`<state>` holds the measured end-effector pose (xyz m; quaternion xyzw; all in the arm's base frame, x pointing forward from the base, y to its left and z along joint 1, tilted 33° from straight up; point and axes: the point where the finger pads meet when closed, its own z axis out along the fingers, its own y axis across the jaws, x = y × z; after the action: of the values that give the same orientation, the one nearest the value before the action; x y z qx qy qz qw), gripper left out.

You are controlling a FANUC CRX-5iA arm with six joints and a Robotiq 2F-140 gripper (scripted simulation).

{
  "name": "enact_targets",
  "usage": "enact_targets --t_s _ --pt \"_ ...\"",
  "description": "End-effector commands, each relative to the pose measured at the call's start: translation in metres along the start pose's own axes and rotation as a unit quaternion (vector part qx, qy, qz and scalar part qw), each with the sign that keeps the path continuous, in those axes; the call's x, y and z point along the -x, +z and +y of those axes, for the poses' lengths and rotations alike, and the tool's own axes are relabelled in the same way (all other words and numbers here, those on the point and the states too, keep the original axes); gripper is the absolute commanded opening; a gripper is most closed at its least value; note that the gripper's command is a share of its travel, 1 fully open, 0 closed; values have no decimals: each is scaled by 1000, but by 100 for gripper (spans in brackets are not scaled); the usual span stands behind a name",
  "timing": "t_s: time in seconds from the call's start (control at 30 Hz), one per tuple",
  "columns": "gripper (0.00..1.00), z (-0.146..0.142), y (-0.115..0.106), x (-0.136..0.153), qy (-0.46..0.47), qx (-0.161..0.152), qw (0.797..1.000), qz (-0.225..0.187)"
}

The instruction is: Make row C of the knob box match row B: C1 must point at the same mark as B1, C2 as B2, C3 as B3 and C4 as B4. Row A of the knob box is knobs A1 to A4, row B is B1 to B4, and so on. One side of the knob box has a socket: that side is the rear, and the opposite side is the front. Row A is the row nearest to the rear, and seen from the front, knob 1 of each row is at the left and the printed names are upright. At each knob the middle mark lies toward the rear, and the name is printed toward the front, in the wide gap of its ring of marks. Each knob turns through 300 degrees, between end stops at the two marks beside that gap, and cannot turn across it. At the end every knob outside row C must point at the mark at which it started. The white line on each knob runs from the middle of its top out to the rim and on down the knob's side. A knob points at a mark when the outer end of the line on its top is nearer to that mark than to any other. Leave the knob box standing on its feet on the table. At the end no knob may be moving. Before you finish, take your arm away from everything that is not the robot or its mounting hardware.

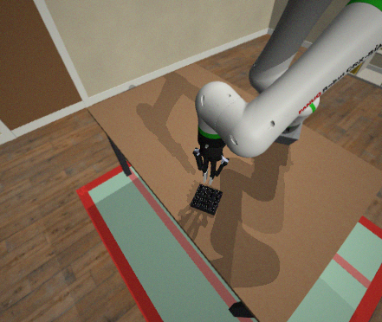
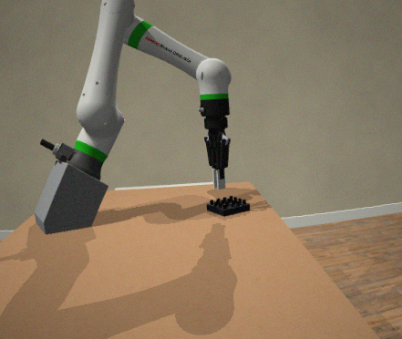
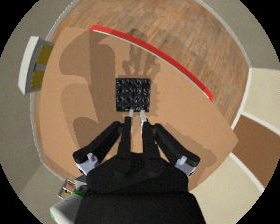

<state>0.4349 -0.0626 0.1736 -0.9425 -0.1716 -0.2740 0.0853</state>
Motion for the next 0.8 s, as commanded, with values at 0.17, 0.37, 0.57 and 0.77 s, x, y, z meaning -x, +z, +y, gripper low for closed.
enact_targets --t_s 0.17,0.37,0.57,0.77 --pt "12 0 0 0 0 0 1000 0" --pt "12 0 3 0 0 0 1000 0" --pt "12 0 8 0 0 0 1000 0" --pt "12 0 13 0 0 0 1000 0"
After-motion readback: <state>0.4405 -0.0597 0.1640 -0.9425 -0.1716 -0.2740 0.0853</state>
